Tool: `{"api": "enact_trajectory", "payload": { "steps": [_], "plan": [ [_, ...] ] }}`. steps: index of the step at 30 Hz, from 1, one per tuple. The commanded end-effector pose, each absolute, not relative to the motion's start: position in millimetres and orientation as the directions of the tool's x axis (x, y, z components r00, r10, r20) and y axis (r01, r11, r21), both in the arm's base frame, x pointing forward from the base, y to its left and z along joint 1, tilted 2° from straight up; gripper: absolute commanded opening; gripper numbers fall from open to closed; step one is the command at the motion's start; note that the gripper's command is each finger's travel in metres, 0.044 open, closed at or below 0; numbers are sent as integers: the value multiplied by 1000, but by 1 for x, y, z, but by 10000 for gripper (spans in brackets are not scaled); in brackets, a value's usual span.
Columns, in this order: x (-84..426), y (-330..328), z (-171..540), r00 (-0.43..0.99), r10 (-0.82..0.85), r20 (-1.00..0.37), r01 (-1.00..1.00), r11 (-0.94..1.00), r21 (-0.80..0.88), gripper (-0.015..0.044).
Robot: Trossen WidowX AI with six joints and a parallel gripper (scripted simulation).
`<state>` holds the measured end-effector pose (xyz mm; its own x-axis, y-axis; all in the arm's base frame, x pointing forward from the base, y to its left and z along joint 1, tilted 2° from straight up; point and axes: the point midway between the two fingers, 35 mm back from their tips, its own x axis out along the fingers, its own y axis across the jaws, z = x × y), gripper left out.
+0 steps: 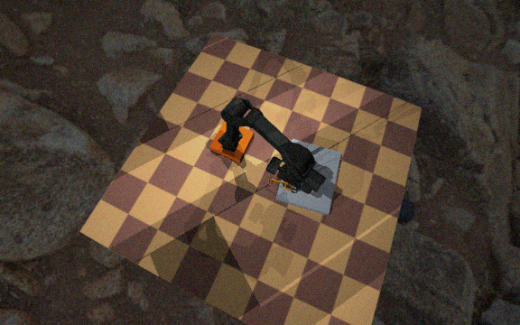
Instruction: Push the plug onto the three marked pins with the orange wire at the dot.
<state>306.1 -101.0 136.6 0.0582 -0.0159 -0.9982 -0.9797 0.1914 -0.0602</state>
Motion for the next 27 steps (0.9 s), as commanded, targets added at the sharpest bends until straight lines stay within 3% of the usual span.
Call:
{"api": "enact_trajectory", "payload": {
  "steps": [1,15,27],
  "plan": [
    [294,-95,136,61,-16,-998,-939,339,-62,0],
    [257,-78,130,58,-14,-998,-685,727,-50,0],
    [224,-64,119,56,-13,-998,-347,937,-32,0]
  ]
}}
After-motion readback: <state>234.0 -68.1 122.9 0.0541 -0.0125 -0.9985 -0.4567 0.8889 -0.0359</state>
